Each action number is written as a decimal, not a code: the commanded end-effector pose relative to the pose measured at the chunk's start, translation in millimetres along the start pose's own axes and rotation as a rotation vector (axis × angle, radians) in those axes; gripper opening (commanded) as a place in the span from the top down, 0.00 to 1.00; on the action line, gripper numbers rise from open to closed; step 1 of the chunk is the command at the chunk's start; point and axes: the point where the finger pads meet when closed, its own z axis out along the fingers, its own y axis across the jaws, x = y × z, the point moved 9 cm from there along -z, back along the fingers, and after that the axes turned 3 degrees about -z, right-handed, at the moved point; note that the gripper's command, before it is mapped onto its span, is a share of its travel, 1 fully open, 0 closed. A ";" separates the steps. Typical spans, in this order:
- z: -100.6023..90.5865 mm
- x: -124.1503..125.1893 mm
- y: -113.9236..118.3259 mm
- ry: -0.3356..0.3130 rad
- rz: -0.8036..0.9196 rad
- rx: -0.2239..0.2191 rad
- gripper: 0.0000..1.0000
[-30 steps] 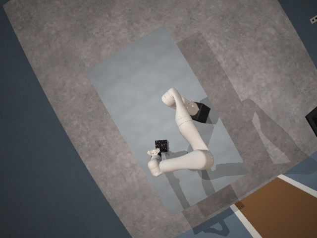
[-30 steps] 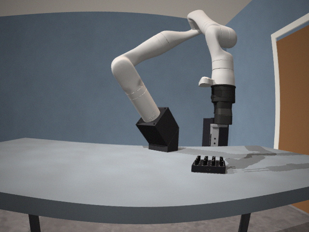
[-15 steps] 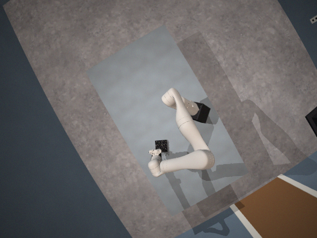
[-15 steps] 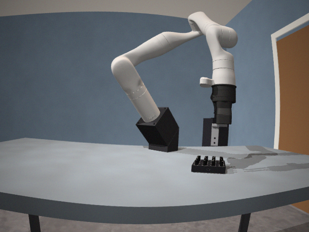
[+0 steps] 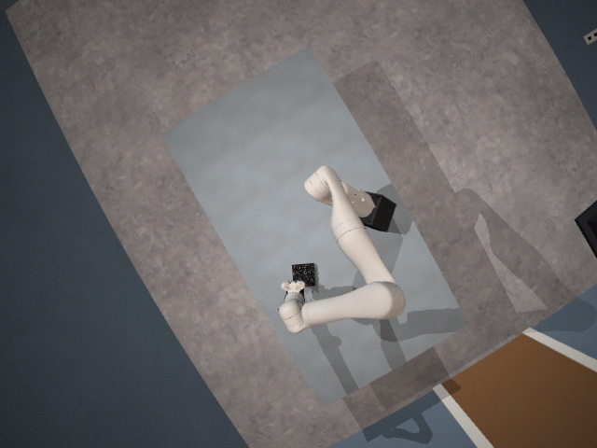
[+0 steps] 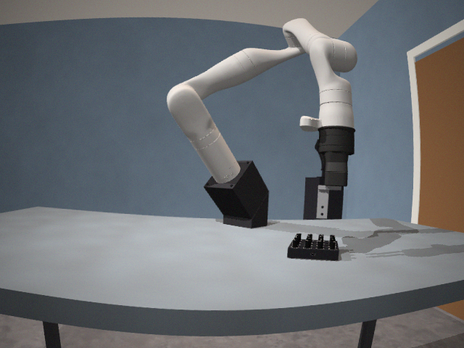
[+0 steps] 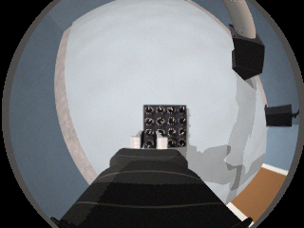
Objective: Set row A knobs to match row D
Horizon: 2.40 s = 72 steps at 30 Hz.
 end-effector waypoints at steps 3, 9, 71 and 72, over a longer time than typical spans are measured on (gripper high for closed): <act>-0.7 -0.4 0.0 -0.002 0.001 0.001 0.54; -0.7 -0.4 0.0 -0.002 0.001 0.001 0.54; 19.7 -1.1 0.1 -0.001 0.011 0.000 0.54; 21.0 -1.1 0.1 -0.001 0.011 0.000 0.54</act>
